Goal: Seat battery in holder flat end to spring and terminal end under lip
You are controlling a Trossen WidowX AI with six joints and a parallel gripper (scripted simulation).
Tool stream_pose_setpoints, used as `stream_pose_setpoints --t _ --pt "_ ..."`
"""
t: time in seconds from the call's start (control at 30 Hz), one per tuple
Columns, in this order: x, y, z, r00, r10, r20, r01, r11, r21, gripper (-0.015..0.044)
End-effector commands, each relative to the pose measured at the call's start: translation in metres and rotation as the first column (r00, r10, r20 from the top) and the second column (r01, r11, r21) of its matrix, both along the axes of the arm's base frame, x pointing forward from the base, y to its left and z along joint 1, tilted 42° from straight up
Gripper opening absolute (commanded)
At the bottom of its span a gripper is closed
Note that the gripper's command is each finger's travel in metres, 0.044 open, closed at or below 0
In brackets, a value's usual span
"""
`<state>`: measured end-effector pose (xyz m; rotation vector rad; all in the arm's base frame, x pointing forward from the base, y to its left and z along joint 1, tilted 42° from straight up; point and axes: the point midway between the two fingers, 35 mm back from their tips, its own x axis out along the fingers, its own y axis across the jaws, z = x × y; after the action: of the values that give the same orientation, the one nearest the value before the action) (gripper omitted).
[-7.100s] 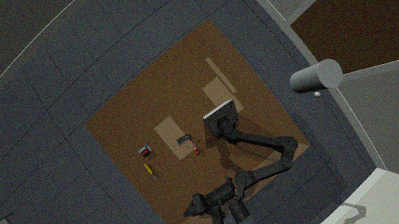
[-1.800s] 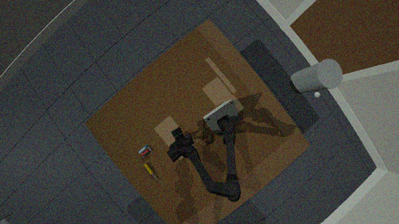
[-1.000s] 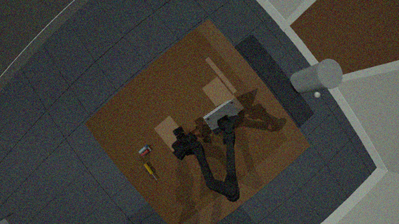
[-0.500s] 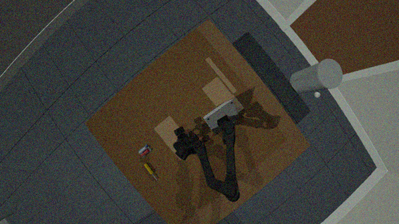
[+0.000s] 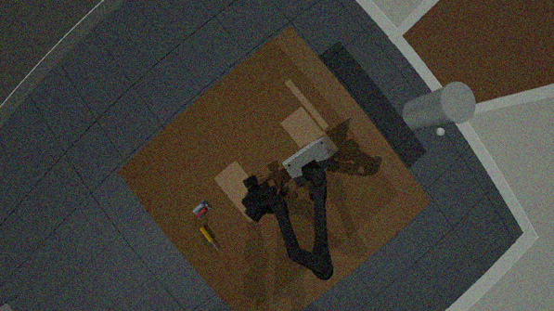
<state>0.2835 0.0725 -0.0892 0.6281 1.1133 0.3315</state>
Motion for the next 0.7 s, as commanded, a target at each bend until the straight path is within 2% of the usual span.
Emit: stream_pose_setpoints --t 0.0,0.67 --pt "-0.006 0.001 -0.001 1.0 0.006 -0.012 -0.006 1.0 0.0 0.008" --pt "-0.018 0.001 0.0 1.0 0.007 -0.014 -0.007 1.0 -0.002 0.008"
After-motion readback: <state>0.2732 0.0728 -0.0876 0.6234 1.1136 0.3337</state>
